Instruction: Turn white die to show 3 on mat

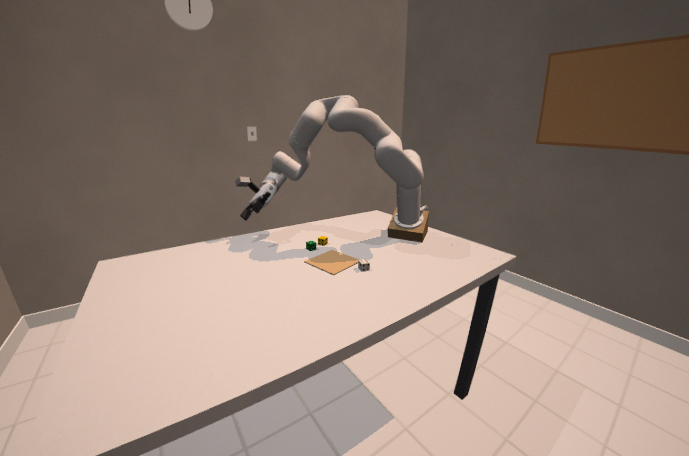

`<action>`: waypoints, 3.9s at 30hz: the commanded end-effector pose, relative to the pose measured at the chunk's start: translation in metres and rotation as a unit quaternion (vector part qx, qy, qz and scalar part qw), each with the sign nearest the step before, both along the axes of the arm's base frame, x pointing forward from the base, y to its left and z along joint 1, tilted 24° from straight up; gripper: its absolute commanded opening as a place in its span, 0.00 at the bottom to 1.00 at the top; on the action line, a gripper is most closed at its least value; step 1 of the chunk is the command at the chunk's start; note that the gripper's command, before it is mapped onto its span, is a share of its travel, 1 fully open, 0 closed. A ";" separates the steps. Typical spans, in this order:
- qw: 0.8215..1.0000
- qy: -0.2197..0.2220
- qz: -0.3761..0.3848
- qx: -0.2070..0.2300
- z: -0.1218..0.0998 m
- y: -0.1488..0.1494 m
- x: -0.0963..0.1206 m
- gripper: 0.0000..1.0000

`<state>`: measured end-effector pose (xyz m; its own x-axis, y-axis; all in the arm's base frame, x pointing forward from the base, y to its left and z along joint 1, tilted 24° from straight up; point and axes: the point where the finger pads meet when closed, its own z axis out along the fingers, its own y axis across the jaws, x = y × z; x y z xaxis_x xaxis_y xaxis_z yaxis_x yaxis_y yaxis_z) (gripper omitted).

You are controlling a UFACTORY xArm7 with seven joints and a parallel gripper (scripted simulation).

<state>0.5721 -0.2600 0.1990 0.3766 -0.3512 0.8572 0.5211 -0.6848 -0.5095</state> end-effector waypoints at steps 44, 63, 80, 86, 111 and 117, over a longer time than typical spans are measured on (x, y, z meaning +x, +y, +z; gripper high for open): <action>0.962 0.252 0.045 -0.098 -0.006 0.092 -0.087 1.00; 0.936 0.316 0.038 -0.149 -0.009 0.109 -0.123 1.00; 0.912 0.359 0.023 -0.199 -0.012 0.118 -0.155 1.00; 0.912 0.359 0.023 -0.199 -0.012 0.118 -0.155 1.00; 0.875 0.398 -0.012 -0.275 -0.014 0.124 -0.196 1.00; 0.875 0.398 -0.012 -0.275 -0.014 0.124 -0.196 1.00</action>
<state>0.3780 -0.1349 0.1840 0.9286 0.0165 0.3708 0.1392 -0.9416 -0.3067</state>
